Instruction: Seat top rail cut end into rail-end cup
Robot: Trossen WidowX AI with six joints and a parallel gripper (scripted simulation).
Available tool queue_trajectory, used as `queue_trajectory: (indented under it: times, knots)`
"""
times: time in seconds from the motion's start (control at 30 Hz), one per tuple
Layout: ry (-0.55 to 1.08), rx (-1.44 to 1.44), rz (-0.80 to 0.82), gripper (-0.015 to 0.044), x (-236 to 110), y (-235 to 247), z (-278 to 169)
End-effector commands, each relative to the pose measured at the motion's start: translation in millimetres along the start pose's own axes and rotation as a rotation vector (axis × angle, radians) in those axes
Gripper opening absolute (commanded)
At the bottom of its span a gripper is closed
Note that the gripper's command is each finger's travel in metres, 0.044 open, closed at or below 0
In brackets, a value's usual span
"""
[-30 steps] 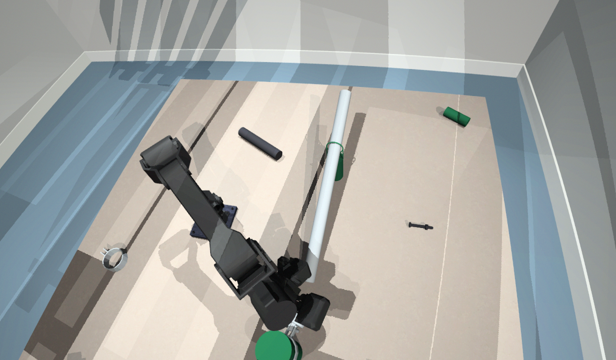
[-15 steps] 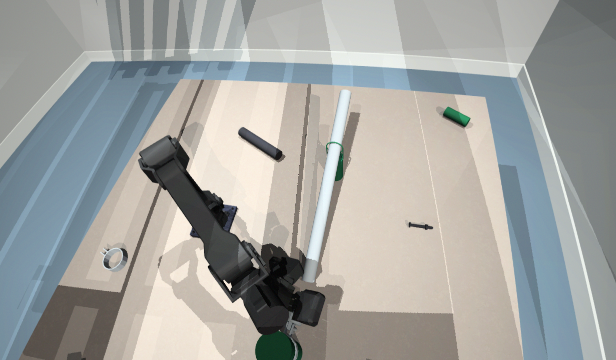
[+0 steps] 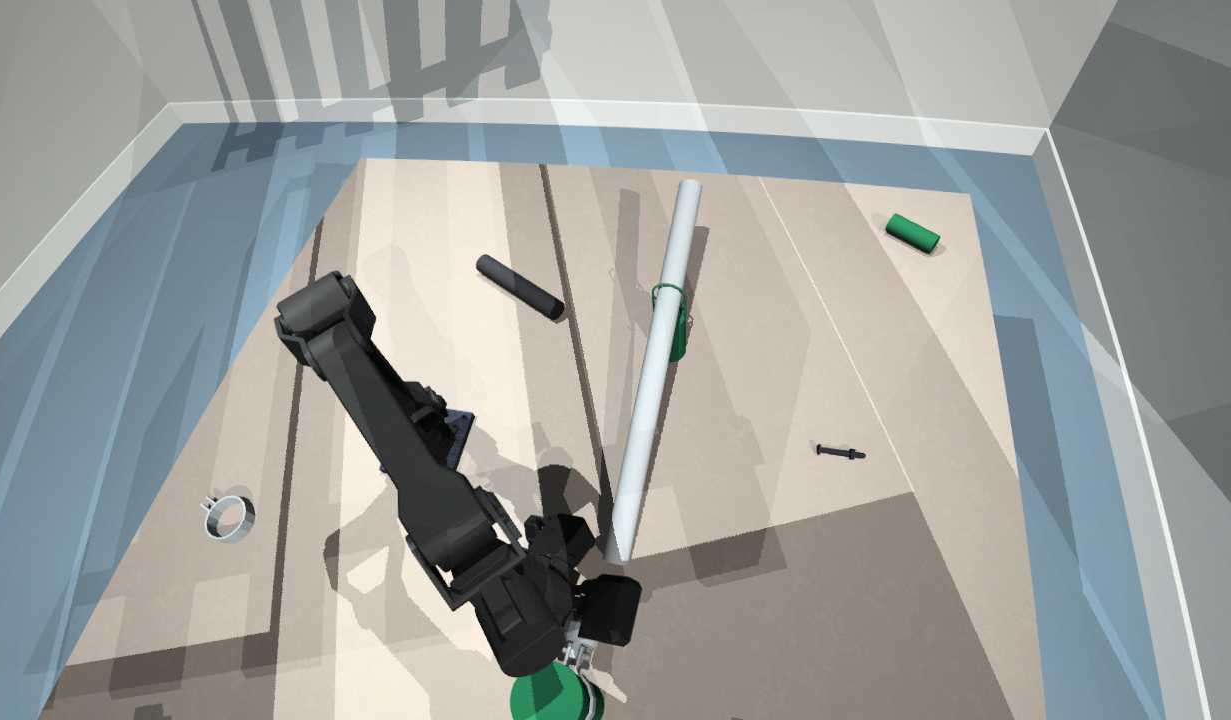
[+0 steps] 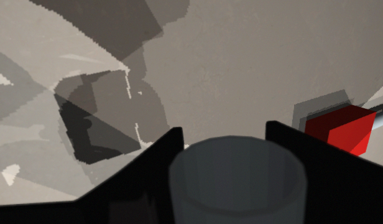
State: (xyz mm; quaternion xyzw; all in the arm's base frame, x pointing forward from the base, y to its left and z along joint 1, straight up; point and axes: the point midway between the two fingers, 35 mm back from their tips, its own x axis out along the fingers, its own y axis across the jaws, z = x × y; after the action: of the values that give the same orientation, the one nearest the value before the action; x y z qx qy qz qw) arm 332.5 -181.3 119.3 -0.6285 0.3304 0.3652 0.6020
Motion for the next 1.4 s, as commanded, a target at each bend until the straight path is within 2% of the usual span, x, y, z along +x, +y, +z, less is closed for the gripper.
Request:
queue_trajectory:
  times: [0.0, 0.83, 1.17, 1.37]
  knots:
    - [-0.007, -0.019, -0.002, 0.0000, -2, 2, -1]
    - [0.001, 0.002, 0.000, 0.0000, 0, 0, 0]
    - [0.001, 0.002, 0.000, 0.0263, -1, -1, 1]
    - [0.002, 0.002, -0.001, 0.0420, -16, -11, 18]
